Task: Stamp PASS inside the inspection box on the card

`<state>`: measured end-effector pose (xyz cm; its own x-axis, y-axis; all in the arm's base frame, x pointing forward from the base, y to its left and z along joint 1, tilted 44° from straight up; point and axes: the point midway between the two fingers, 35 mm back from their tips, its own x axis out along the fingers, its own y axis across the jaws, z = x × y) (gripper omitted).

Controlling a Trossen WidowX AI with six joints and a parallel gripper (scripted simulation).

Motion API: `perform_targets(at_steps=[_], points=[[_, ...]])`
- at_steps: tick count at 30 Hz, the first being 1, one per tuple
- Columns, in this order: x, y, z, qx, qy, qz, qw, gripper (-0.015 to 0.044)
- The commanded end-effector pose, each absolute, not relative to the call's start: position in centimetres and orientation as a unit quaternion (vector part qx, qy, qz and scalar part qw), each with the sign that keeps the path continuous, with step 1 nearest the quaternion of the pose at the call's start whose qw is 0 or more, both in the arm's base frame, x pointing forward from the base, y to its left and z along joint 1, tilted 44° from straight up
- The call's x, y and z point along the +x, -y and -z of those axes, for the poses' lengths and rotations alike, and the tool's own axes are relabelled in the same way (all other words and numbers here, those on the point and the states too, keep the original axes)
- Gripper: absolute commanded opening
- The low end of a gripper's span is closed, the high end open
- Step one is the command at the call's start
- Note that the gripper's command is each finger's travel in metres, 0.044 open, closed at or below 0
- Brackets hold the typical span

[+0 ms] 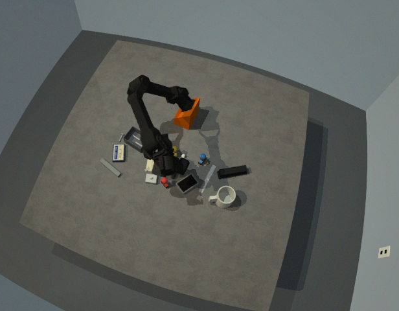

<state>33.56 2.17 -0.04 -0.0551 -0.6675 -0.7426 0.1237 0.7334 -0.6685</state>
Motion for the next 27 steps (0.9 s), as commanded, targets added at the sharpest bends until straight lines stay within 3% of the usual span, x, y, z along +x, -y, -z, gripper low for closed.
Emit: perform_targets(at_steps=[1, 27], points=[[32.8, -0.5, -1.4, -0.201, -0.656, 0.311, 0.658, 0.0000], [29.9, 4.1, -4.5, -0.177, -0.642, 0.341, 0.663, 0.0000]])
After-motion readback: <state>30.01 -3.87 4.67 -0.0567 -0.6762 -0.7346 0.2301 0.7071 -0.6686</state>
